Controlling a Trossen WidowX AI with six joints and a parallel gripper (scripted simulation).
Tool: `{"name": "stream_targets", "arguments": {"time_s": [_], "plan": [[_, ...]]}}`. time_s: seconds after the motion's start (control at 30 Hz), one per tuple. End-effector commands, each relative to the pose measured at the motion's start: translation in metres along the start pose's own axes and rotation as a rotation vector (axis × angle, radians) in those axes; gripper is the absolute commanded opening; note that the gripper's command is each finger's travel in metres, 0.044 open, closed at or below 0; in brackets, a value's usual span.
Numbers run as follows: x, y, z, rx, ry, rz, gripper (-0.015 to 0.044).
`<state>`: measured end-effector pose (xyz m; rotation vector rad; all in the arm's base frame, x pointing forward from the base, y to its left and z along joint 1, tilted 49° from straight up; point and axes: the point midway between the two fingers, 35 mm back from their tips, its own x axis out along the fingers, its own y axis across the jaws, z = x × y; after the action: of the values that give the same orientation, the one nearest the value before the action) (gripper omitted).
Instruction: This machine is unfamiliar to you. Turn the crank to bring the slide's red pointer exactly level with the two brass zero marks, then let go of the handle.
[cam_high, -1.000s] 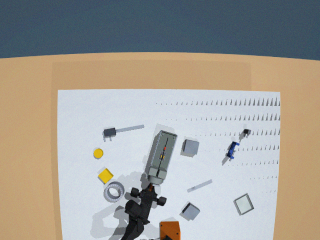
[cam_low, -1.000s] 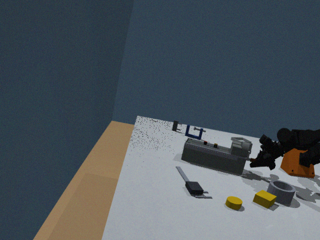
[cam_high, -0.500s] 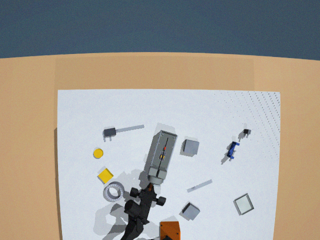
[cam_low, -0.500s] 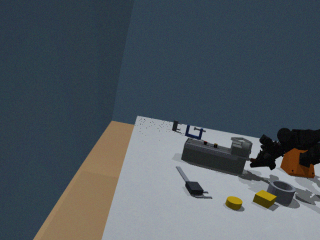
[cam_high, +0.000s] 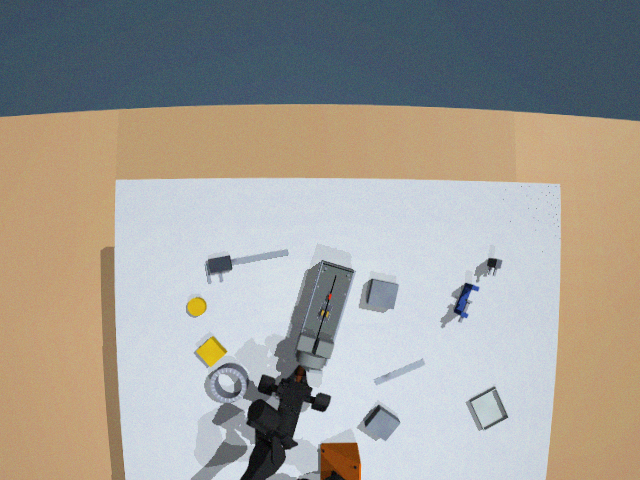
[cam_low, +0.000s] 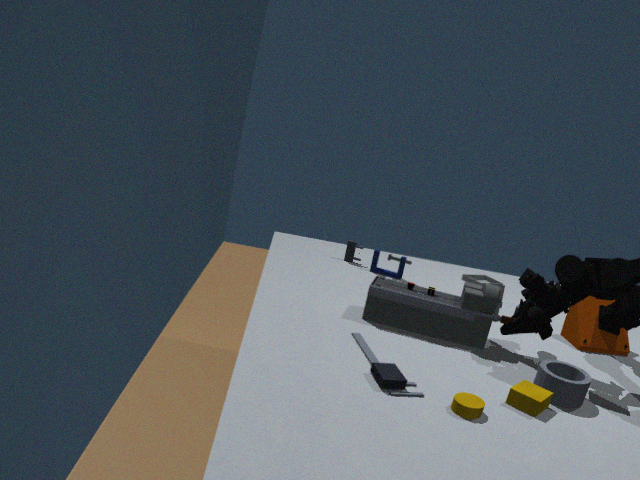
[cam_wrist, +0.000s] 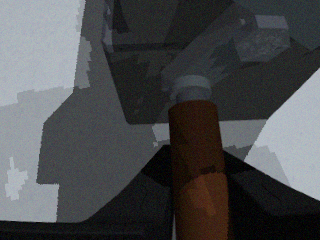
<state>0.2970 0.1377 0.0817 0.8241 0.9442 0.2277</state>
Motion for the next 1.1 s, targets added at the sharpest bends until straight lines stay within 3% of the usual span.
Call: {"name": "stream_targets", "arguments": {"time_s": [0.0,1.07], "plan": [[-0.004,0.008,0.003,-0.005,-0.005,0.021,0.0000],[-0.018,0.015,0.017,-0.005,-0.006,0.021,0.0000]]}}
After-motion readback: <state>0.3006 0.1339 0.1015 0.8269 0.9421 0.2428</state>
